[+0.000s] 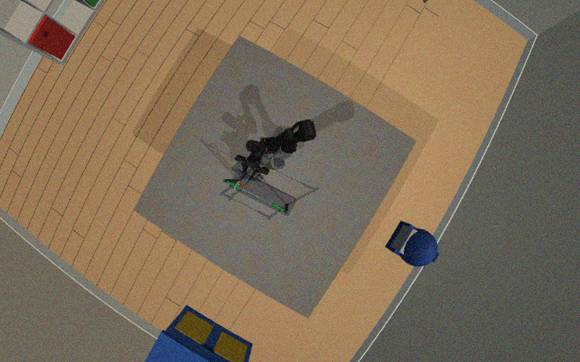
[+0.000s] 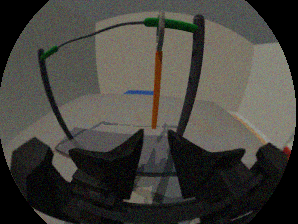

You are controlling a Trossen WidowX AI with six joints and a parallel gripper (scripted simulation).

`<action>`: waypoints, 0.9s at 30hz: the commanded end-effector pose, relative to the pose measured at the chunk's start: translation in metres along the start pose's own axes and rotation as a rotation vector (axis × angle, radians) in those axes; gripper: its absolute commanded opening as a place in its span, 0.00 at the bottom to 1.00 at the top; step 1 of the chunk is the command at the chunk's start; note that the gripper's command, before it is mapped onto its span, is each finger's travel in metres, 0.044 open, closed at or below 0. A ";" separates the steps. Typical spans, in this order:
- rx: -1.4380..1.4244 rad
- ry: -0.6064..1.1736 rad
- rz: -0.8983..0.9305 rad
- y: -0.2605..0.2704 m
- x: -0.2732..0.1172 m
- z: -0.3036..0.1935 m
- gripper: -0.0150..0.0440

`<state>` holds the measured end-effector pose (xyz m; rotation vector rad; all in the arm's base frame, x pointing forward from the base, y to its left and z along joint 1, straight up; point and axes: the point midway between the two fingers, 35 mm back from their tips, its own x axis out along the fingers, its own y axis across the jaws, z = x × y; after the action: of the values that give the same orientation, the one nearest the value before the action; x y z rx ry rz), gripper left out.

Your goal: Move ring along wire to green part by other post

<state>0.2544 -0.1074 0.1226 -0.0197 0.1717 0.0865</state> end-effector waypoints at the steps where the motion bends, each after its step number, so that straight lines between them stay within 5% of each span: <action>1: -0.001 -0.003 -0.003 -0.002 0.007 0.003 0.53; 27: -0.002 -0.006 -0.003 -0.003 0.047 0.004 0.53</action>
<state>0.2944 -0.1059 0.1177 -0.0212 0.1709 0.0865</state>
